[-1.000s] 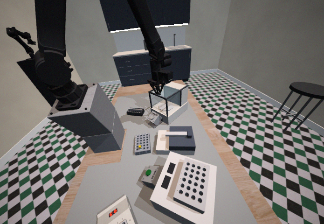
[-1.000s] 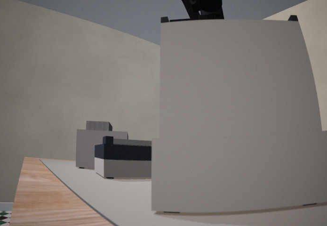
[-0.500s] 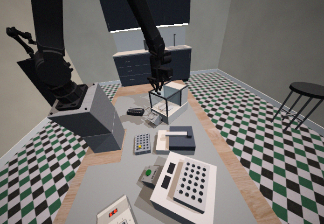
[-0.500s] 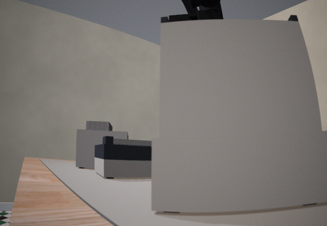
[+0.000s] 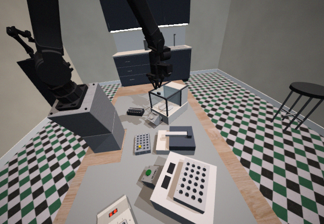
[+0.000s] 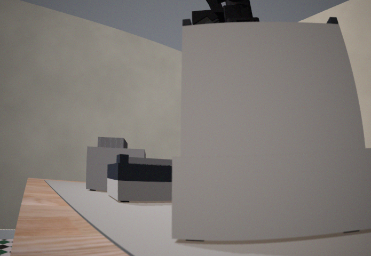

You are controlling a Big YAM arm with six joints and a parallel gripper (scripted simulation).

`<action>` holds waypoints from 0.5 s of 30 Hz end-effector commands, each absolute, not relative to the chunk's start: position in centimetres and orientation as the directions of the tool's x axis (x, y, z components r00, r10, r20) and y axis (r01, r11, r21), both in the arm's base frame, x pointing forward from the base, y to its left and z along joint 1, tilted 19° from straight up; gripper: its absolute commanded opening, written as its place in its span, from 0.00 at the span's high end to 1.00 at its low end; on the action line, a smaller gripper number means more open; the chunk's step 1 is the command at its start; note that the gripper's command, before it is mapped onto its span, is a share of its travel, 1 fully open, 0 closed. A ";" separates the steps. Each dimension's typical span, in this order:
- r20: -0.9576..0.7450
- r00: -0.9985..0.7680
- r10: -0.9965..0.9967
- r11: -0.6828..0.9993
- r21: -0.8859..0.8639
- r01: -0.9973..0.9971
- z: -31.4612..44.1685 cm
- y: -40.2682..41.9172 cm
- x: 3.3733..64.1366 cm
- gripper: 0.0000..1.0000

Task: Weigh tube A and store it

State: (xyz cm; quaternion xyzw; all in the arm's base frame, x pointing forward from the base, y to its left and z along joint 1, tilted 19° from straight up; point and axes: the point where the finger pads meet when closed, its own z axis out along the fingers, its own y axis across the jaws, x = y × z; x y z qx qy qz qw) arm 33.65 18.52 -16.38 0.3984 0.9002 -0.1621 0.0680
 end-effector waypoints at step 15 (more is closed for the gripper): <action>-0.262 -0.664 0.700 0.648 -0.155 0.745 -12.6 22.2 36.2 0.70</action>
